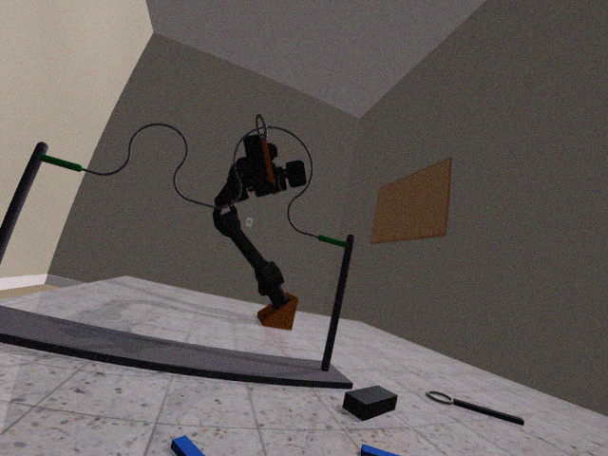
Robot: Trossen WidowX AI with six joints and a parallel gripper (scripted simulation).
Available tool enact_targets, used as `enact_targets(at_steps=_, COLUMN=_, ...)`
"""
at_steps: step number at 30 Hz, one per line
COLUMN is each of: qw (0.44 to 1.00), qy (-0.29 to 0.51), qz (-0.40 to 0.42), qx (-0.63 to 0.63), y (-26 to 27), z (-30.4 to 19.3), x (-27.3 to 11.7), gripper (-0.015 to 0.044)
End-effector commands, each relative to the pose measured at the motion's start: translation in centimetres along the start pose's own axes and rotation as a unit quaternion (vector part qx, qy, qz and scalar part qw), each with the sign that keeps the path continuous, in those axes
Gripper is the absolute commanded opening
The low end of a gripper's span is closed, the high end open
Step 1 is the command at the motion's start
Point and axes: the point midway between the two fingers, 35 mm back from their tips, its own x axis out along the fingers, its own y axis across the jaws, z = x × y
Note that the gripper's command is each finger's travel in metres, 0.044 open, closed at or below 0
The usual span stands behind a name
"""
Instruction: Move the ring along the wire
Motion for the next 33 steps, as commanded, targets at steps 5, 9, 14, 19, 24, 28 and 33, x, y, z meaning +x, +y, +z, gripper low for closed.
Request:
enact_targets(at_steps=5, qw=0.998, qy=-0.006, qz=-0.027, qx=-0.051, y=-0.2, z=-0.1, x=0.1, gripper=-0.0150)
enact_targets(at_steps=9, qw=0.997, qy=-0.009, qz=-0.039, qx=-0.072, y=-0.4, z=-0.1, x=0.1, gripper=-0.0150)
enact_targets(at_steps=14, qw=0.993, qy=-0.012, qz=-0.054, qx=-0.099, y=-0.5, z=0.0, x=0.1, gripper=-0.0150)
enact_targets(at_steps=19, qw=0.989, qy=-0.016, qz=-0.069, qx=-0.126, y=-0.7, z=0.0, x=0.1, gripper=-0.0150)
enact_targets(at_steps=24, qw=0.984, qy=-0.020, qz=-0.084, qx=-0.153, y=-0.9, z=0.0, x=0.1, gripper=-0.0150)
enact_targets(at_steps=28, qw=0.980, qy=-0.022, qz=-0.096, qx=-0.175, y=-1.0, z=0.1, x=0.1, gripper=-0.0150)
enact_targets(at_steps=33, qw=0.973, qy=-0.026, qz=-0.110, qx=-0.201, y=-1.2, z=0.1, x=0.1, gripper=-0.0150)
